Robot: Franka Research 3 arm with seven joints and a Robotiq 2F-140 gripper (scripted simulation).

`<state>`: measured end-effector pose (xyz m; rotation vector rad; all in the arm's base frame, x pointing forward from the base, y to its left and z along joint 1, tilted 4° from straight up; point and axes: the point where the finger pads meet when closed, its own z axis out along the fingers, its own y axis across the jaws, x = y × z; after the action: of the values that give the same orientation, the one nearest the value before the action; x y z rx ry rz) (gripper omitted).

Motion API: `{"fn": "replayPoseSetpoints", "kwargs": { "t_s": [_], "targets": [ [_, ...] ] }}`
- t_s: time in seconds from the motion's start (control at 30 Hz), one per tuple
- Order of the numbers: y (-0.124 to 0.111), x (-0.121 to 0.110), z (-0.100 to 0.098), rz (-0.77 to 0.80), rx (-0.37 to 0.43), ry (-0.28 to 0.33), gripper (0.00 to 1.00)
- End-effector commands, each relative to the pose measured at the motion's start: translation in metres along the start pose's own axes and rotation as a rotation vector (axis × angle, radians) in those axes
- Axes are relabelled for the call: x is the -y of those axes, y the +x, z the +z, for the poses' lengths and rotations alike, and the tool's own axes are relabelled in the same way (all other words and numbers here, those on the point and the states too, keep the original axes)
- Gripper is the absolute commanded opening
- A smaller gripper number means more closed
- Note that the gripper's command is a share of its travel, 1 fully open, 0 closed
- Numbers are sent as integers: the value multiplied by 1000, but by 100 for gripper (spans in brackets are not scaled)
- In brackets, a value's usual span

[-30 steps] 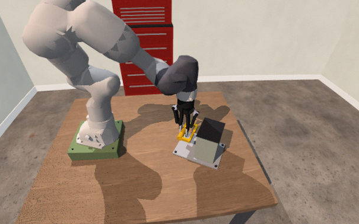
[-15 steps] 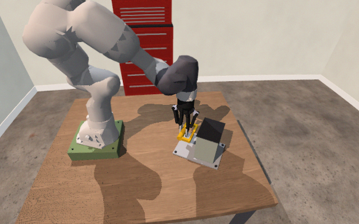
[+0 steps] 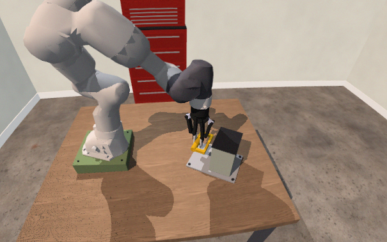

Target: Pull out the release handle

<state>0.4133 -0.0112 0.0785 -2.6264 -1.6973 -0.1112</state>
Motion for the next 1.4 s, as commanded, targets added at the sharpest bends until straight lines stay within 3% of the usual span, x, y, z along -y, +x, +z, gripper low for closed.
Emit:
{"fn": "replayPoseSetpoints", "kwargs": {
  "t_s": [0.0, 0.73, 1.37],
  "targets": [
    [1, 8, 1, 1, 1, 5, 0],
    [1, 51, 1, 1, 1, 5, 0],
    [1, 58, 1, 1, 1, 5, 0]
  ]
}}
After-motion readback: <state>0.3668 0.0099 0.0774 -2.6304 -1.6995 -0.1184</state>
